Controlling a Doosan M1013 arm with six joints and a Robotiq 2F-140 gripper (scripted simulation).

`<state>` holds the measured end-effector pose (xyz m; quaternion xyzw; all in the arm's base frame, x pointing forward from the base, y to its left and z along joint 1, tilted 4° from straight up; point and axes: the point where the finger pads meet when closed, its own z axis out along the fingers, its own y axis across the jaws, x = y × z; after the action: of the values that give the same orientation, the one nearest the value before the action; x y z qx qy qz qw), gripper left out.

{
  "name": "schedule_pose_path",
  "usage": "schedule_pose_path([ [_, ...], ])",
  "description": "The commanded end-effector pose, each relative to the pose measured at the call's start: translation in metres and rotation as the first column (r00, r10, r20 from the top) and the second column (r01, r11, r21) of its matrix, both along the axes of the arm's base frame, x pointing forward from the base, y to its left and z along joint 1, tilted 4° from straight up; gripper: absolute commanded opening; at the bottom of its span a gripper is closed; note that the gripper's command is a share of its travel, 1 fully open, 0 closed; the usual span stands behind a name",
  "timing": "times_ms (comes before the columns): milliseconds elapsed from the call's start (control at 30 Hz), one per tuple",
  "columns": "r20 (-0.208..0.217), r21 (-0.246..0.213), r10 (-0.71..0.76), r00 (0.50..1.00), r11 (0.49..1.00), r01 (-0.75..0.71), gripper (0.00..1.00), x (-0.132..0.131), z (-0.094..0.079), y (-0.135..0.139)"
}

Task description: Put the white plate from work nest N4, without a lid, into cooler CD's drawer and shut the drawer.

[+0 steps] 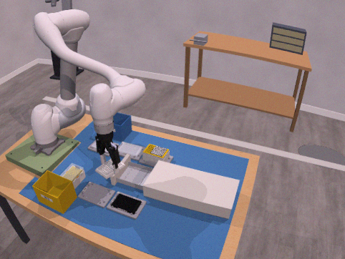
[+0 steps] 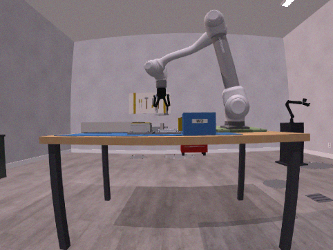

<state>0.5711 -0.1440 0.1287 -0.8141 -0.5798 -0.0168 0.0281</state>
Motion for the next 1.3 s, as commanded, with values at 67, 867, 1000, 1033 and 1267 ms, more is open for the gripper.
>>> schedule_pose_path([
  [67,0.014,0.007,0.159,0.987,0.987,-0.160,0.00,0.007,0.001,0.010],
  [867,0.024,0.005,0.298,0.954,0.954,-0.298,0.00,0.042,0.004,0.057],
  [1000,0.024,0.005,0.298,0.954,0.954,-0.298,0.00,0.048,0.005,0.066],
  [1033,0.024,0.005,0.298,0.954,0.954,-0.298,0.00,0.050,0.005,0.068],
  [1267,0.024,0.005,0.298,0.954,0.954,-0.298,0.00,0.058,0.006,0.079],
])
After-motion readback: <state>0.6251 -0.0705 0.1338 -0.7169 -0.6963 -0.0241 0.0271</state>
